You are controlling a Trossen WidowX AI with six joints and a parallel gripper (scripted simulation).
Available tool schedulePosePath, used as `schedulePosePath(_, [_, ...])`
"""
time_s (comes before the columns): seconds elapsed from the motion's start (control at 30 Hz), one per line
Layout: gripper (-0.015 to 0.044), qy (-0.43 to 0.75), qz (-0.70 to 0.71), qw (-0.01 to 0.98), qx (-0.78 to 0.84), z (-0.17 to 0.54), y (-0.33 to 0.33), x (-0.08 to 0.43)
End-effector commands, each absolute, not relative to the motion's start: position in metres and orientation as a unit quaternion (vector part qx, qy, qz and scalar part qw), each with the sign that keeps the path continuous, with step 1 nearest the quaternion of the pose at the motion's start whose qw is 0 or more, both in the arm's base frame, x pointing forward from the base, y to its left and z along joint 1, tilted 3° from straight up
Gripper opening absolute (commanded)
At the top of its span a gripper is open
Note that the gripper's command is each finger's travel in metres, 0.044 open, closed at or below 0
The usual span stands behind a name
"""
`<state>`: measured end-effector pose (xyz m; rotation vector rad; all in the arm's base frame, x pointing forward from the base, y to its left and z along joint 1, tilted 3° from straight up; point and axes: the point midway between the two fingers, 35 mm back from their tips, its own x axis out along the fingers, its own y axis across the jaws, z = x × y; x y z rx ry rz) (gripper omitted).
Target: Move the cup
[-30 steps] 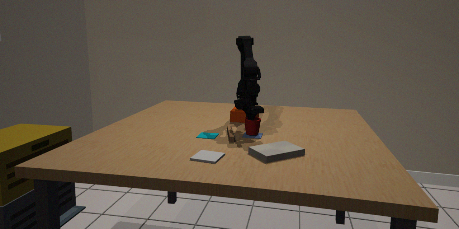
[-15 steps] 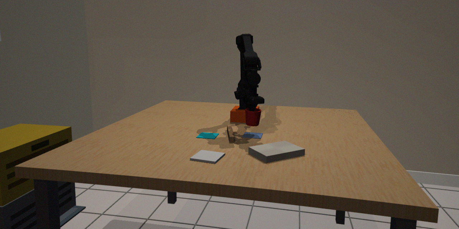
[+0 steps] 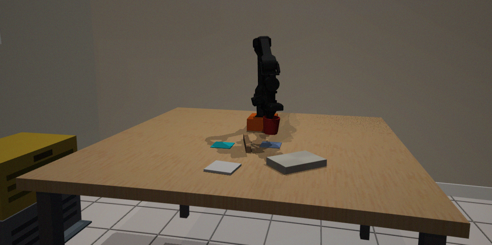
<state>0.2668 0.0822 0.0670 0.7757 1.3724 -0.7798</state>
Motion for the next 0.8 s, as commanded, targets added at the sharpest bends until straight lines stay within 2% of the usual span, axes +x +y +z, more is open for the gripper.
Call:
schedulePosePath(0.0, [0.0,0.601,-0.342,0.637,0.34,0.067,0.082,0.267])
schedulePosePath(0.77, [0.0,0.598,-0.343,0.639,0.34,0.07,0.045,0.281])
